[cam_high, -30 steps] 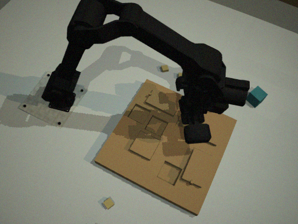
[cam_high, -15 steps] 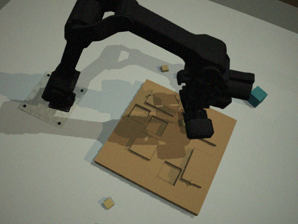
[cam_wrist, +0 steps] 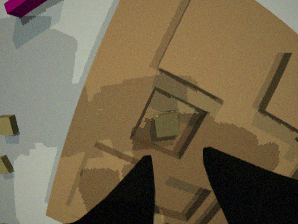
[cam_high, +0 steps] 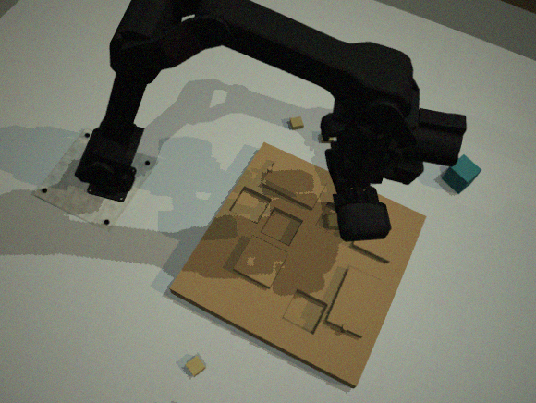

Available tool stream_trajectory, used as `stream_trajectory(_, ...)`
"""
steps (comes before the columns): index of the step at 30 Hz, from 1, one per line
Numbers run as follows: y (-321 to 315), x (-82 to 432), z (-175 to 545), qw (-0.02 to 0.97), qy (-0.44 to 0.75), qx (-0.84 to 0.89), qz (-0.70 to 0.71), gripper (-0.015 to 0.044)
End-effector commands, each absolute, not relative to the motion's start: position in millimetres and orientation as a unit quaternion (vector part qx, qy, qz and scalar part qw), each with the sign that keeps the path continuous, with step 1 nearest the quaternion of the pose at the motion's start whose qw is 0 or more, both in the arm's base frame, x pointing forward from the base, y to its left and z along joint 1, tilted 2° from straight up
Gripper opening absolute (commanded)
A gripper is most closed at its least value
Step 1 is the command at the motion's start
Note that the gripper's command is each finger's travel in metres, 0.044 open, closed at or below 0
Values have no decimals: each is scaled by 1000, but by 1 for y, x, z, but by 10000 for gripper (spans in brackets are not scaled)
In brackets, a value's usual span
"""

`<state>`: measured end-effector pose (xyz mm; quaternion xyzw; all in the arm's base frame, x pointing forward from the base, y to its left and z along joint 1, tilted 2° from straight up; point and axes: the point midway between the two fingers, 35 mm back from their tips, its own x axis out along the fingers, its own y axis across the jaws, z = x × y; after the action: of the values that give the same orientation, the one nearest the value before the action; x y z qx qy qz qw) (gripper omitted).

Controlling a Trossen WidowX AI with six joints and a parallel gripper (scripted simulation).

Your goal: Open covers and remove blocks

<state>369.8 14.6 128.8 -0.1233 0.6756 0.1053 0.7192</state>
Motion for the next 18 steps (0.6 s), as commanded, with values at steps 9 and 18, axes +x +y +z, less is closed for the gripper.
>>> stream_trajectory(9,14,371,103,718,677,-124,105,144)
stream_trajectory(18,14,371,100,718,677,-124,105,144)
